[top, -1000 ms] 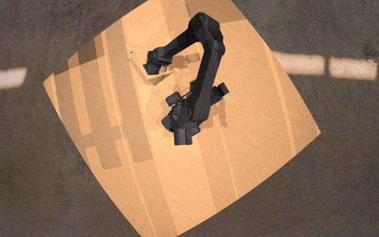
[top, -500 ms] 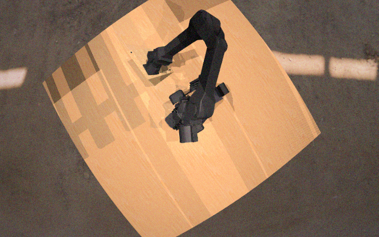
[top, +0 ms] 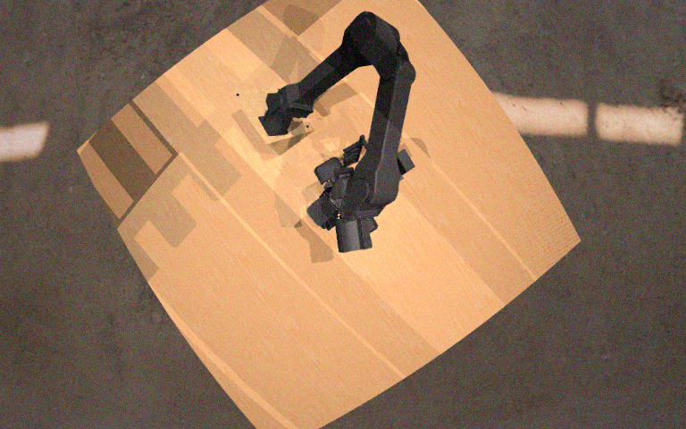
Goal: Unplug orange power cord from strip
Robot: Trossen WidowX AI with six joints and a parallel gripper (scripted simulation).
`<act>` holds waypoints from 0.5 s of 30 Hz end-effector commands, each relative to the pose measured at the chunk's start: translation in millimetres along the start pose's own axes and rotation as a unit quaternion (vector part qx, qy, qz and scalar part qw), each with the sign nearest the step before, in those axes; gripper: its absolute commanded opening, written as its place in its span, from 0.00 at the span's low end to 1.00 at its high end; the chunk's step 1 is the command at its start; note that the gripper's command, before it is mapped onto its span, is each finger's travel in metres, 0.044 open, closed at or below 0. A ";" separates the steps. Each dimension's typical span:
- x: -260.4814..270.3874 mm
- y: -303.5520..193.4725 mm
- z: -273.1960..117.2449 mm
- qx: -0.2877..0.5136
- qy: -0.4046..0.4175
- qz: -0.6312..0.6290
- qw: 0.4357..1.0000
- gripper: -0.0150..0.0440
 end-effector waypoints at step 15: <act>-1.0 -2.8 9.3 0.000 -0.001 0.000 1.000 0.44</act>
Point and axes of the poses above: the point midway between the two fingers, 35 mm back from their tips, its own z axis out along the fingers, its own x axis across the jaws, y = z × x, the point moved 2 cm from there along -z, back along the fingers, and after that the axes turned 8 degrees about z, right-handed, at the moved point
